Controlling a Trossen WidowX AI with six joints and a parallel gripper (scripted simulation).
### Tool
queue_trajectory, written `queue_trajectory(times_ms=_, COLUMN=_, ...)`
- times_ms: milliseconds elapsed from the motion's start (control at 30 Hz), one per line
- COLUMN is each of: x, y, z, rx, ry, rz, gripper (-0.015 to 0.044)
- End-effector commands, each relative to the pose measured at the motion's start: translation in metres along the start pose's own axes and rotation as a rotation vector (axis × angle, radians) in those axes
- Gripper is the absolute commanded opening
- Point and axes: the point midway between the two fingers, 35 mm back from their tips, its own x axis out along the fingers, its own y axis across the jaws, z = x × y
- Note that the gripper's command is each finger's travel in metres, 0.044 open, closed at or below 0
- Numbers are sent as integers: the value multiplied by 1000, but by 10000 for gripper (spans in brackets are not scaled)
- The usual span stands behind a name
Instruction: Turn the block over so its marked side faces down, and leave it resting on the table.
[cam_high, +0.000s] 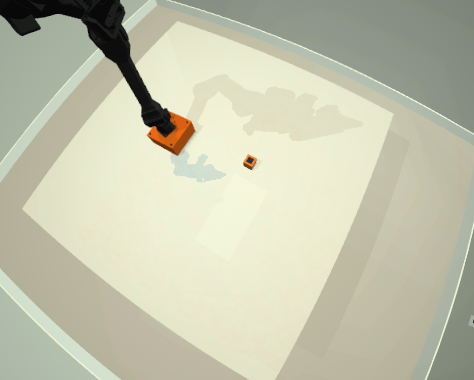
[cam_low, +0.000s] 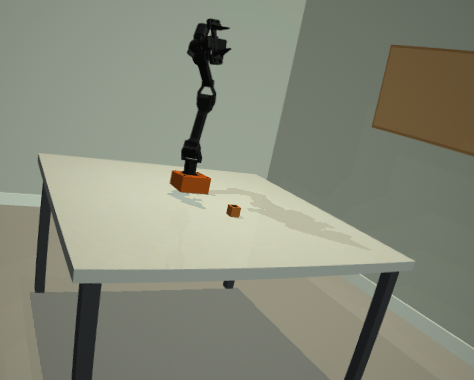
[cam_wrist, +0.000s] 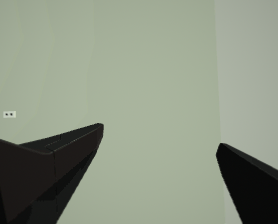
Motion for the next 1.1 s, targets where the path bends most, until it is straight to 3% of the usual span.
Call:
queue_trajectory(times_ms=0, x=1, y=1, z=-1, rx=8, ry=2, rz=-1, gripper=426)
queue_trajectory(times_ms=367, x=60, y=84, z=-72, rx=618, ry=157, rz=91, gripper=440)
queue_trajectory(times_ms=600, x=105, y=190, z=-104, rx=1039, ry=352, rz=284, gripper=440)
queue_trajectory(times_ms=833, x=133, y=297, z=-97, rx=1310, ry=567, rz=493, gripper=440)
queue_trajectory(times_ms=1067, x=131, y=407, z=-74, rx=1471, ry=899, rz=719, gripper=440)
